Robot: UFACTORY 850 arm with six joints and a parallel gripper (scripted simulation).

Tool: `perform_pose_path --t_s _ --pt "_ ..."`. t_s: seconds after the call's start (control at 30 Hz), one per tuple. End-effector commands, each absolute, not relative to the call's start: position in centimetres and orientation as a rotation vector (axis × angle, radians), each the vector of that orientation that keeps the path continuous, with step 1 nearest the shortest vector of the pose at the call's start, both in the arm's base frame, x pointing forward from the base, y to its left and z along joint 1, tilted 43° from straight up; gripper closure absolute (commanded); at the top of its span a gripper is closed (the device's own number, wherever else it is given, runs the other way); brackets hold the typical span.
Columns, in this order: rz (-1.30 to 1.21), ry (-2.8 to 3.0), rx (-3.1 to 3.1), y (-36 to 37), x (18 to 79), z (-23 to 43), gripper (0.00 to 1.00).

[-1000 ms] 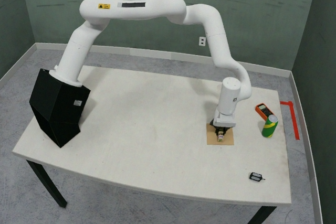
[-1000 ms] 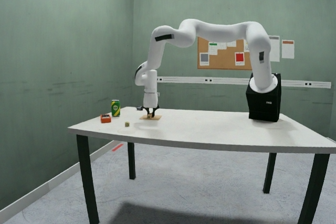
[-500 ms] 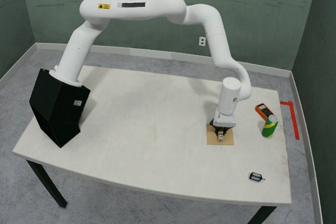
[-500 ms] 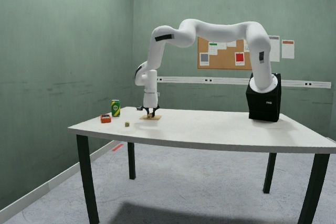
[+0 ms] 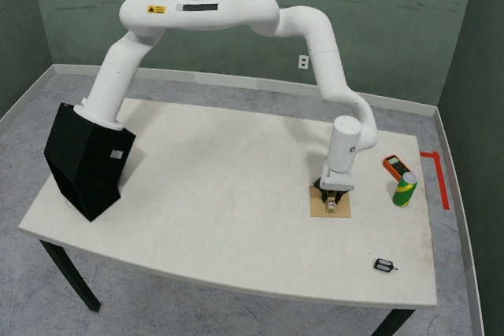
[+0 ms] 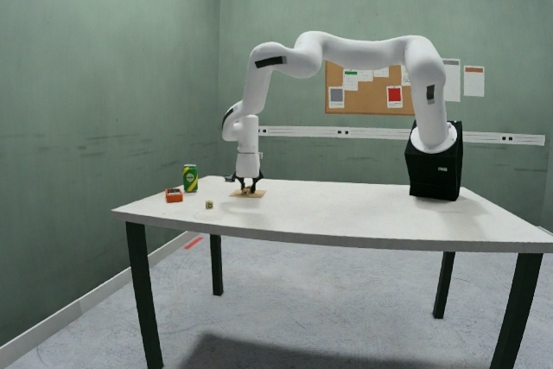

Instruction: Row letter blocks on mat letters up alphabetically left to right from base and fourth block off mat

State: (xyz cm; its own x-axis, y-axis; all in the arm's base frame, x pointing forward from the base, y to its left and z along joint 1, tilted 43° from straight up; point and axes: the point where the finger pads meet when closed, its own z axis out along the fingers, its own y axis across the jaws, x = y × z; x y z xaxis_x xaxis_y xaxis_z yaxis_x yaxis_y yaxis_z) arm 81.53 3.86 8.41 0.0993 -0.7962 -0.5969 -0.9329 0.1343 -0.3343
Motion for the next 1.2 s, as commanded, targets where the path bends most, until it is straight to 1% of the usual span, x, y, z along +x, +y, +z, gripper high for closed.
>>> perform_pose_path --t_s 0.0,0.27,0.7,1.1,1.13,1.17 --pt "0.246 1.716 -1.681 3.8 81.6 8.5 0.57" --pt "0.246 1.716 -1.681 3.4 81.4 9.1 0.57" --pt "0.246 1.716 -1.681 -0.3 79.2 13.6 0.57" --pt "0.246 1.716 -1.681 -1.5 78.5 15.1 0.57" --pt "0.246 1.716 -1.681 -1.5 78.5 15.1 0.0" --pt "0.246 1.716 -1.681 -1.5 78.5 15.1 0.0"
